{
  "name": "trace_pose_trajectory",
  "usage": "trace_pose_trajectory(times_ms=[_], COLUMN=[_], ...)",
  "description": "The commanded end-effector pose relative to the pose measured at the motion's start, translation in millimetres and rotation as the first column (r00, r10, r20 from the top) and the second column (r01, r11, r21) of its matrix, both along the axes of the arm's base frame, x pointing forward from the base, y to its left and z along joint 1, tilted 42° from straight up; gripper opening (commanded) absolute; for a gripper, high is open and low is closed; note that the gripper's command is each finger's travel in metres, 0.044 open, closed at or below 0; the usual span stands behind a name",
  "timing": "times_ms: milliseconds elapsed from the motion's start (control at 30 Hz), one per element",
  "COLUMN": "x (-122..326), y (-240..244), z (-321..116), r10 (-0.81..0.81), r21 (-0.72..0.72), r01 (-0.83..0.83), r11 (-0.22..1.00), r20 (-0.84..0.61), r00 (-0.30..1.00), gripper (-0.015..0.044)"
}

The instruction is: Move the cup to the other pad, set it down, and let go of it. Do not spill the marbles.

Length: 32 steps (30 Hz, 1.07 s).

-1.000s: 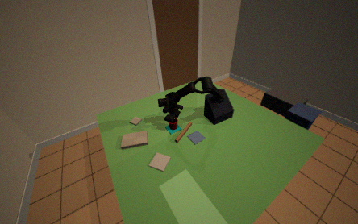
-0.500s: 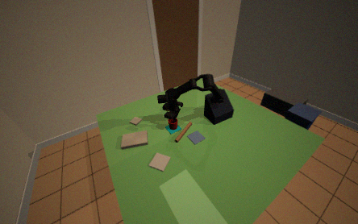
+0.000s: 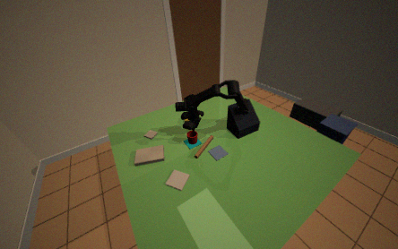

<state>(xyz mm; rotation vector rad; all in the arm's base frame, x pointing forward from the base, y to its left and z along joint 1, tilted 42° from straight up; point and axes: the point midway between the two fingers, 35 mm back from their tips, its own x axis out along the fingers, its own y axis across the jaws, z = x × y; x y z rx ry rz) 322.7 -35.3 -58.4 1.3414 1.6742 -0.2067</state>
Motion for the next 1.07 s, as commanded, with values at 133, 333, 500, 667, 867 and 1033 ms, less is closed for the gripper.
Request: trace_pose_trajectory(times_ms=[133, 333, 500, 667, 867, 1033], x=[0, 0, -5, -9, -9, -9], y=[0, -13, -33, -44, -41, -41], z=[0, 14, 36, 47, 43, 43], r10=[0.0, 0.0, 0.001, 0.001, -0.005, -0.005], r21=[0.0, -0.004, -0.008, -0.01, -0.003, -0.003], r01=[0.0, 0.0, -0.001, -0.001, 0.005, 0.005], r11=[1.0, 1.0, 1.0, 1.0, 1.0, 1.0], r20=[-0.001, 0.002, 0.006, 0.008, 0.001, 0.001], r00=[1.0, 1.0, 1.0, 1.0, 1.0, 1.0], gripper=[0.0338, 0.044, 0.044, 0.044, 0.044, 0.044])
